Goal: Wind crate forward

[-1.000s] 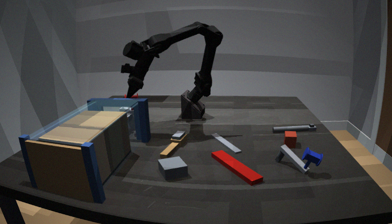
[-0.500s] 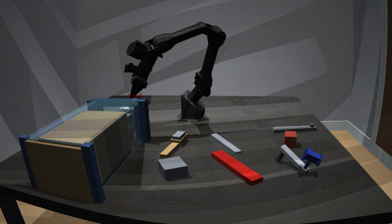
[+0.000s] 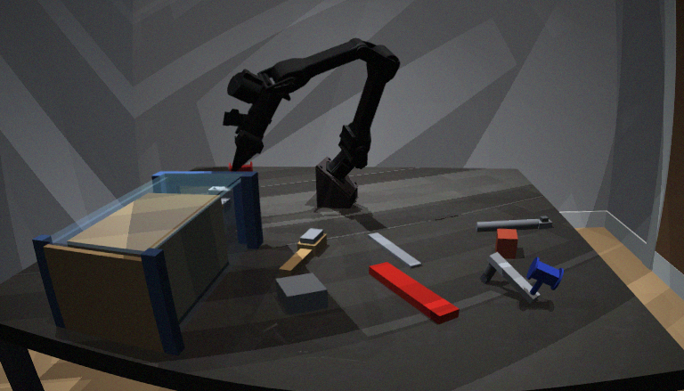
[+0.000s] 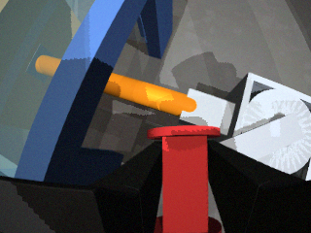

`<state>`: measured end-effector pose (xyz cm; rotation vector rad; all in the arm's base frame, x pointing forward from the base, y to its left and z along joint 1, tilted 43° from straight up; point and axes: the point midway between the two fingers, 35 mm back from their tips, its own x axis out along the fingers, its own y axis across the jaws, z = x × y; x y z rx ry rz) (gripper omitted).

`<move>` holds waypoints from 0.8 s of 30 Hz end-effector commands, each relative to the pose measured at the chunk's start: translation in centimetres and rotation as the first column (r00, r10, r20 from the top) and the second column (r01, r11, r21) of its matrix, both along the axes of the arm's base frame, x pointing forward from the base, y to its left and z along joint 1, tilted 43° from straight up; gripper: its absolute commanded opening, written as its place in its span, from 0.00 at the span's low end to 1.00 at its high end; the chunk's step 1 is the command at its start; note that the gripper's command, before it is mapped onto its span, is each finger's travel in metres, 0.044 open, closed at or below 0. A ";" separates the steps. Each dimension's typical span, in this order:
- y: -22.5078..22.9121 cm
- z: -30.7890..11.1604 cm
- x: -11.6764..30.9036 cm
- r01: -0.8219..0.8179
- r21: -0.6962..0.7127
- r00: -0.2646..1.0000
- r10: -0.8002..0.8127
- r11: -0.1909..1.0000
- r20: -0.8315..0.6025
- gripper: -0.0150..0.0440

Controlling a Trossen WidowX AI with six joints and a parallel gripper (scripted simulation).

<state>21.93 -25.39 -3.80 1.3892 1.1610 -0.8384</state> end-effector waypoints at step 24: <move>3.7 0.2 -2.8 -0.007 0.070 1.000 0.008 0.998 -0.023 0.25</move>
